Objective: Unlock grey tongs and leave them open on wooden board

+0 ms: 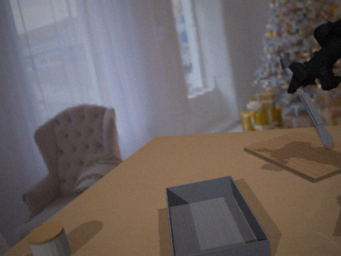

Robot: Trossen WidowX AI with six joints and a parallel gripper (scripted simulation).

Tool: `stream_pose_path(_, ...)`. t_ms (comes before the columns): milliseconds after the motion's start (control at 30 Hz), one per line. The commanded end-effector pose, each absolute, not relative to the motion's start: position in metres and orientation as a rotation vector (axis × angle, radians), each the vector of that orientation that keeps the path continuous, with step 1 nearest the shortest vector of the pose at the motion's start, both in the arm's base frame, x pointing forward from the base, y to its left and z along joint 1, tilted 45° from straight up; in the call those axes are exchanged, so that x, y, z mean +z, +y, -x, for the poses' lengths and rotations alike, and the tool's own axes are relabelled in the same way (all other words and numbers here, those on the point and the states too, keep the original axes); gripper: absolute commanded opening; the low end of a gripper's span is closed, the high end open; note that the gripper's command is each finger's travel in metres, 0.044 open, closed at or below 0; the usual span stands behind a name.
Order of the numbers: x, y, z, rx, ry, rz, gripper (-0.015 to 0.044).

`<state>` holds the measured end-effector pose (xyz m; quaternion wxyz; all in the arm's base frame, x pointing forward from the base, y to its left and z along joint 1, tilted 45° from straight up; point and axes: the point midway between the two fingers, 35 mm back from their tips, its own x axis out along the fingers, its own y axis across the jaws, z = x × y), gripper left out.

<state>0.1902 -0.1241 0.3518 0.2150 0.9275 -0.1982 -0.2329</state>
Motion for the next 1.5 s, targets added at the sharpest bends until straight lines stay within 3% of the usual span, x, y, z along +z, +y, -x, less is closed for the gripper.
stream_pose_path(0,0.348,-0.129,-0.193,-0.754,-0.583,-2.590,-0.0150)
stream_pose_path(833,0.320,-0.148,-0.202,-1.435,-0.813,-2.345,-0.0150)
stream_pose_path(1467,0.326,-0.154,-0.209,-1.643,-0.955,-1.999,-0.0150)
